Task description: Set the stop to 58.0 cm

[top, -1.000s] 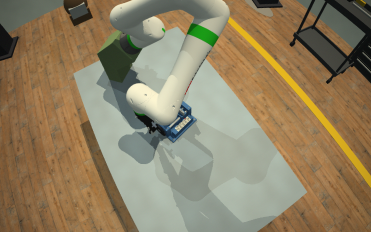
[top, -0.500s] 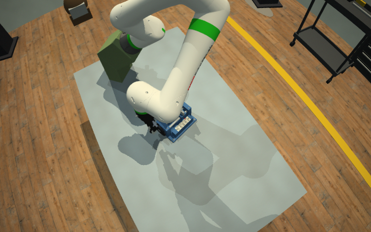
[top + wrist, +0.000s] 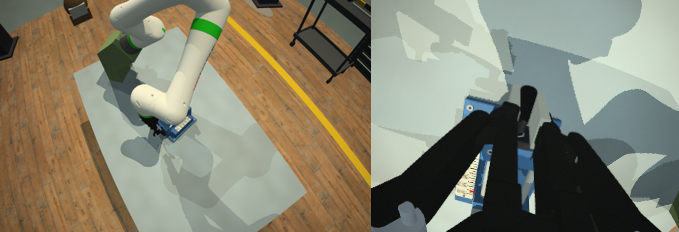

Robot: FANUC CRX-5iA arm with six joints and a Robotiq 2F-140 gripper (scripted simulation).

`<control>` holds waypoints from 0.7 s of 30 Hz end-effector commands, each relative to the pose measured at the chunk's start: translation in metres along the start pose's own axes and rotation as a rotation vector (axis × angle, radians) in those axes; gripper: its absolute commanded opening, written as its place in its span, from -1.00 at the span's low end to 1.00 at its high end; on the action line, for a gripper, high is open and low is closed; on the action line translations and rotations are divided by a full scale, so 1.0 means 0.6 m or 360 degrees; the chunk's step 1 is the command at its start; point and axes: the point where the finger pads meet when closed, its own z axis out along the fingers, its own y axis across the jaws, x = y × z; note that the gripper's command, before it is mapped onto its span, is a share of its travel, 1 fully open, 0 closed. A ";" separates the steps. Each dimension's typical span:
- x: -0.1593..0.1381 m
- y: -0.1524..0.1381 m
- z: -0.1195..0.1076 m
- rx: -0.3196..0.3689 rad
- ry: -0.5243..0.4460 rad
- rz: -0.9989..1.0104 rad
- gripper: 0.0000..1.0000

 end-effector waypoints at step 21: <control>0.000 -0.032 0.041 -0.0001 0.0000 0.0001 -0.92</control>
